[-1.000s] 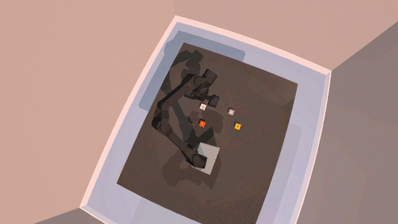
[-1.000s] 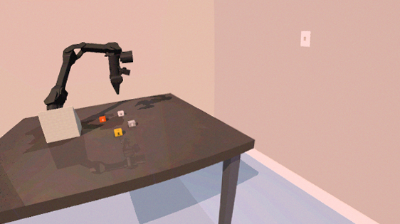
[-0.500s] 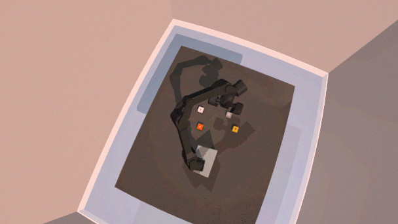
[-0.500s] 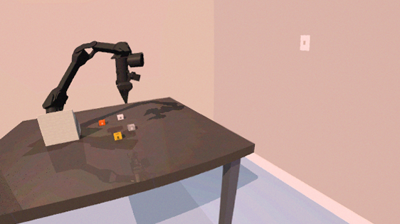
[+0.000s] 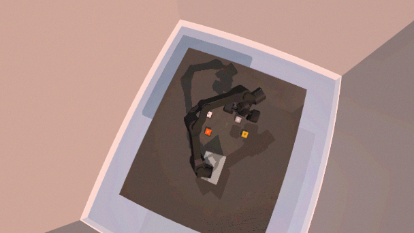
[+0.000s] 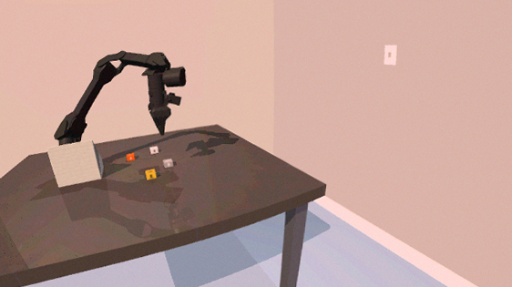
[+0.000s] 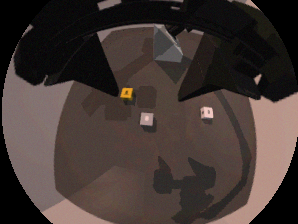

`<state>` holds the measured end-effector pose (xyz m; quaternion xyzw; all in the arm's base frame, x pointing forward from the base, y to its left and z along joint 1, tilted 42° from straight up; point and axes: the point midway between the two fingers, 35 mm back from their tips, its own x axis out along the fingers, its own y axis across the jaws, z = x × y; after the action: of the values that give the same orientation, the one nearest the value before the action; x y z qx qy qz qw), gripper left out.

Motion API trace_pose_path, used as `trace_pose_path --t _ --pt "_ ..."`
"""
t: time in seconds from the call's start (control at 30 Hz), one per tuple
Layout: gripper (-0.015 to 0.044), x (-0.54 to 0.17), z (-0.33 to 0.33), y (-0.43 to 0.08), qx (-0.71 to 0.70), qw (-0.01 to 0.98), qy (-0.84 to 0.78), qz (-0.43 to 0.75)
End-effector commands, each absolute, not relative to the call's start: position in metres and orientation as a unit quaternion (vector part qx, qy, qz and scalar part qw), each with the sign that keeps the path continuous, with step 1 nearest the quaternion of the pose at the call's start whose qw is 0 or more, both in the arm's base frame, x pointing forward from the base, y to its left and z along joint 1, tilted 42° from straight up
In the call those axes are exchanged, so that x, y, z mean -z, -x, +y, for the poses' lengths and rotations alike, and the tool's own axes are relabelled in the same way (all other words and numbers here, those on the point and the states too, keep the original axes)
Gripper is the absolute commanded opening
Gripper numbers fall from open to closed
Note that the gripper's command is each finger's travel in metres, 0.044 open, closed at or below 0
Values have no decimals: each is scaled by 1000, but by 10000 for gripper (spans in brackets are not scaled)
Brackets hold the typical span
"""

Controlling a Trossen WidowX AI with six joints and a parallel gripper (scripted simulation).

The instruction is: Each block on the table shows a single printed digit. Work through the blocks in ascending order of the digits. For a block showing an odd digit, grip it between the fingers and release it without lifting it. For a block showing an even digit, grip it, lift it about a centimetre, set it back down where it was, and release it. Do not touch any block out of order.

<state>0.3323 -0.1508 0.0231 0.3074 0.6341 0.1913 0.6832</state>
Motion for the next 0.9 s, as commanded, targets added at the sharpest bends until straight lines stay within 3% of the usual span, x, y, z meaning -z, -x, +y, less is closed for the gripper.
trace_pose_path --t 0.0,0.27,0.63,0.87 --pt "400 -21 -152 -332 -192 683 -306 635" --pt "400 -23 -150 -333 -191 683 -306 635" --pt "400 -136 -21 -334 -193 682 -308 634" --pt "400 -144 -11 -330 -194 682 -309 634"
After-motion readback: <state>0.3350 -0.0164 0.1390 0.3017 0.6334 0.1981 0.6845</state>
